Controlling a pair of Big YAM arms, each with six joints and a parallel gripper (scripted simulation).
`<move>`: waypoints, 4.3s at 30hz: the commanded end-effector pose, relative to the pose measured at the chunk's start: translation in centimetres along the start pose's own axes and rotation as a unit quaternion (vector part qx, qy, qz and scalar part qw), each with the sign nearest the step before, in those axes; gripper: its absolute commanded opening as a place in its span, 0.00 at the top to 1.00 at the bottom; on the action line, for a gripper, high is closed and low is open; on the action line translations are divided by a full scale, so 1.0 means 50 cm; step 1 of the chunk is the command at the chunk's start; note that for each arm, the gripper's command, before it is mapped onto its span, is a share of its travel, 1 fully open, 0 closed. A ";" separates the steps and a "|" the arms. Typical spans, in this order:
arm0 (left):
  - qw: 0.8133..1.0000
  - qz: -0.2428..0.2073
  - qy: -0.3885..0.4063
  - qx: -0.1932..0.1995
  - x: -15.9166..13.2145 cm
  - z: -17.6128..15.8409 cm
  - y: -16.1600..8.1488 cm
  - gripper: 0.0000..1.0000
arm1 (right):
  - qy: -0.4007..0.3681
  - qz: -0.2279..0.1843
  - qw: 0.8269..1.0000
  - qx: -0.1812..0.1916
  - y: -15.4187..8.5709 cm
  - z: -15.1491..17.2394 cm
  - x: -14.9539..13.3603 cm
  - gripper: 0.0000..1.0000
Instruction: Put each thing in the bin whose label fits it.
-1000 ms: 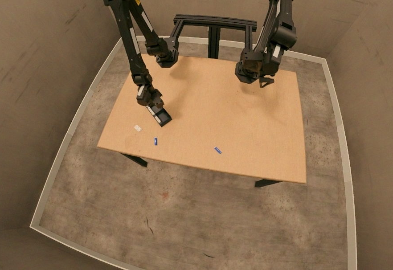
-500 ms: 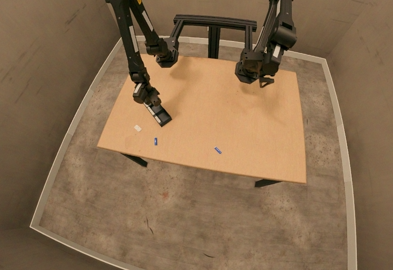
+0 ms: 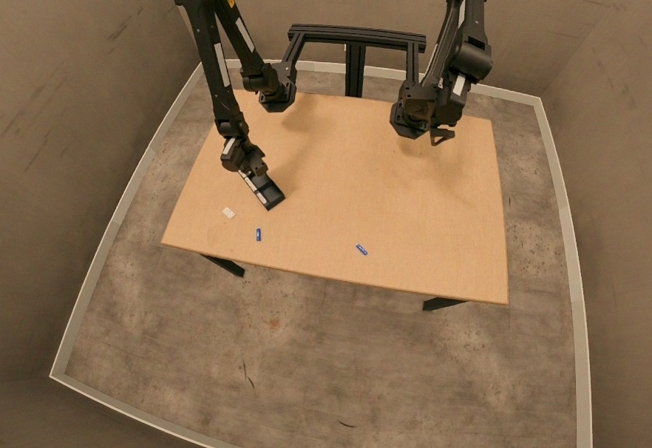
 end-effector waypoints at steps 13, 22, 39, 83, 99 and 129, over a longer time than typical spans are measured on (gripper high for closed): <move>0.999 -0.009 -0.004 0.034 -0.008 0.017 -0.059 0.00 | 0.001 -0.006 1.000 -0.006 -0.001 -0.010 0.007 1.00; 0.999 -0.009 -0.004 0.034 -0.008 0.017 -0.059 0.00 | 0.005 -0.008 1.000 -0.011 0.004 -0.027 0.014 1.00; 0.999 -0.009 -0.004 0.034 -0.008 0.017 -0.059 0.00 | 0.002 -0.005 1.000 -0.007 0.024 -0.021 0.011 1.00; 0.999 -0.009 -0.004 0.034 -0.008 0.017 -0.059 0.00 | 0.003 -0.012 1.000 -0.014 0.087 -0.025 0.009 0.71; 0.999 -0.009 -0.004 0.034 -0.008 0.017 -0.059 0.00 | 0.004 -0.003 1.000 -0.003 0.065 -0.009 0.002 0.71; 0.999 -0.009 -0.004 0.034 -0.008 0.017 -0.059 0.00 | 0.000 0.002 1.000 0.004 0.004 0.000 0.009 0.71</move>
Point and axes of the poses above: on each arm, the point where the finger pads meet when closed, its own y axis out along the fingers, its own z axis across the jaws, x = y × z, the point moved 9 cm from there along -y, back along the fingers, and after that the axes turned 4 degrees about y, right-handed, at the moved point
